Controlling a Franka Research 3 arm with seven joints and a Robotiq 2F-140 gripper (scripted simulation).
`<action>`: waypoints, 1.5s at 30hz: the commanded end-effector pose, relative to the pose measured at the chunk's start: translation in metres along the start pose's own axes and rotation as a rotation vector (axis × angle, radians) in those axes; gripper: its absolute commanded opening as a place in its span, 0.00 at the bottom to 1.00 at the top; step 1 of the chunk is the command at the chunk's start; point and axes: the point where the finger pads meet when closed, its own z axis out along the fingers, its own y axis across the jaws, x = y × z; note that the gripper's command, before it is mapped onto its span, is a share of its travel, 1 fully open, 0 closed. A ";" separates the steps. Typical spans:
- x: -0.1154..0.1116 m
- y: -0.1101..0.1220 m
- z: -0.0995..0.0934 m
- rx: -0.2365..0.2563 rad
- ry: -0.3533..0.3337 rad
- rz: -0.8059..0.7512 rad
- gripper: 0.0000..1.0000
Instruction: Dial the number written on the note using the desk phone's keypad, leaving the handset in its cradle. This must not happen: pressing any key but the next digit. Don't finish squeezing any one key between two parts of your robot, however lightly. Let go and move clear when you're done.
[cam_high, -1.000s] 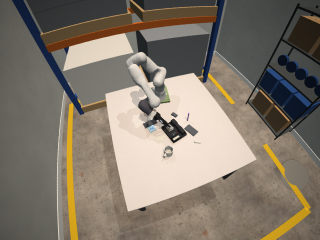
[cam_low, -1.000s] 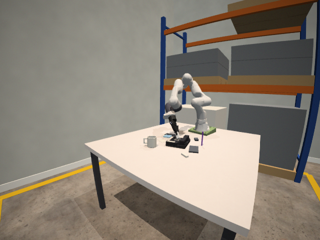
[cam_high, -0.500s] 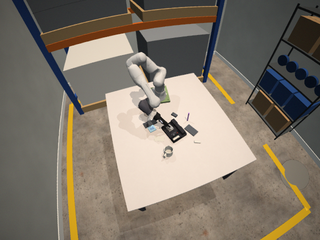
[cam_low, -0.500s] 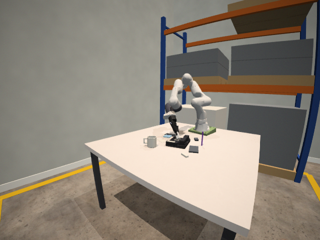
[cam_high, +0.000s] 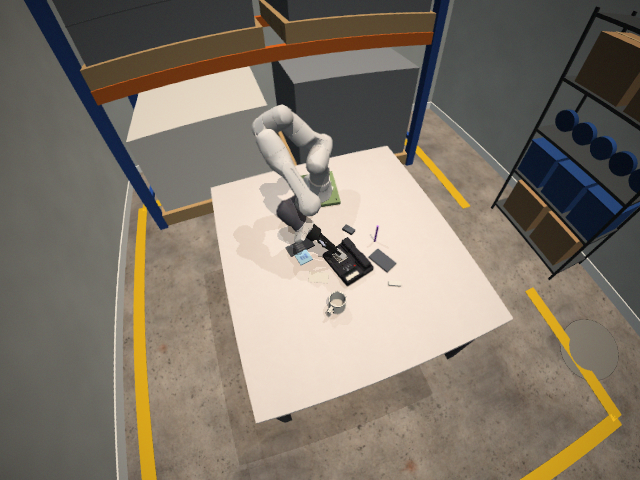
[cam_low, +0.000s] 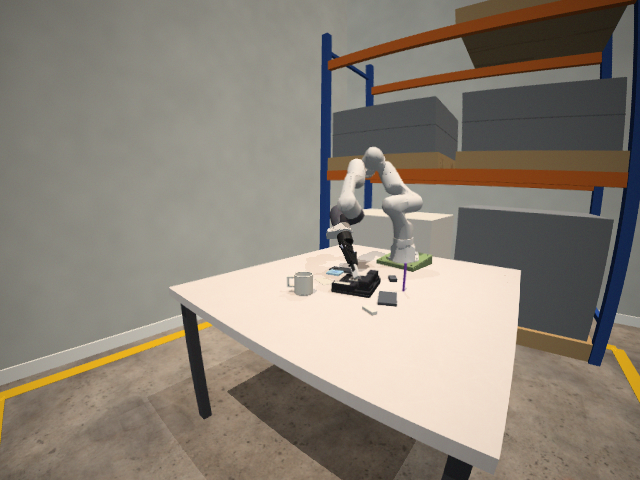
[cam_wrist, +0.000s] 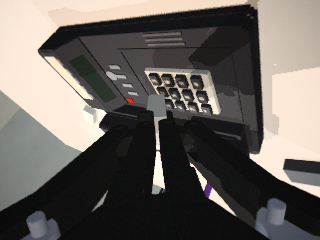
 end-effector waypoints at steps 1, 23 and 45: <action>0.002 -0.001 0.000 0.002 0.003 -0.006 0.00; -0.004 -0.006 -0.007 0.002 0.003 -0.005 0.00; -0.004 0.023 -0.028 0.002 0.003 -0.006 0.00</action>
